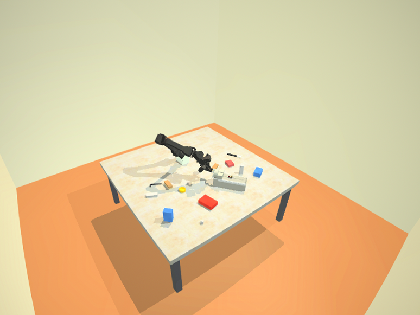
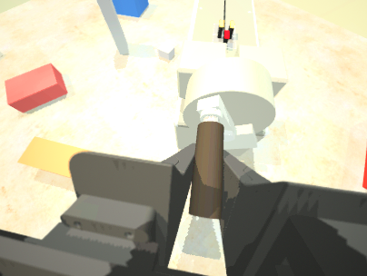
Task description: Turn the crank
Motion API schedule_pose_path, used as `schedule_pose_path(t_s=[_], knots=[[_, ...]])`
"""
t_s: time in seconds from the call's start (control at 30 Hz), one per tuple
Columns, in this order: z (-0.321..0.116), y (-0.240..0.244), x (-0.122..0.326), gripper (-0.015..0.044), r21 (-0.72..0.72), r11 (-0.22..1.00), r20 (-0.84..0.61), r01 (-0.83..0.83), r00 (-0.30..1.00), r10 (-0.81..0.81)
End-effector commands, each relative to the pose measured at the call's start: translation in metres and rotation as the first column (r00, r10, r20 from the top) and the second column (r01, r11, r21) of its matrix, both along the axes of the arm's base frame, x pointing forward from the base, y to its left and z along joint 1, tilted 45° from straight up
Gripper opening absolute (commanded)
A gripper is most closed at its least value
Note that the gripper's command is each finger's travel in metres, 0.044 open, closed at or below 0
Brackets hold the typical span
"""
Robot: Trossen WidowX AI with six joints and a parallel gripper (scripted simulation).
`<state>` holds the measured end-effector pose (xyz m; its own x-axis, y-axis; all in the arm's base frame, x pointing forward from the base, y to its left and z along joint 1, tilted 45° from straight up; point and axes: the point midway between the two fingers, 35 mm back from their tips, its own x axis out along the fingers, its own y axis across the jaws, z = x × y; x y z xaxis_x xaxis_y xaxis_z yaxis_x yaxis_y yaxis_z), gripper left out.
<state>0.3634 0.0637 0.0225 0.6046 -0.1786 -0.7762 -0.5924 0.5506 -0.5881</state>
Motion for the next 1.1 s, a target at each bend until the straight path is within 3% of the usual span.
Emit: schedule_pose_path(t_s=[0.0,1.07], knots=[[-0.0081,0.0010,-0.0045,0.0000,0.001,1.000,-0.023,-0.005,1.000,0.005],[-0.0117,0.0001,-0.0055,0.0000,0.001,1.000,-0.023,-0.005,1.000,0.005]])
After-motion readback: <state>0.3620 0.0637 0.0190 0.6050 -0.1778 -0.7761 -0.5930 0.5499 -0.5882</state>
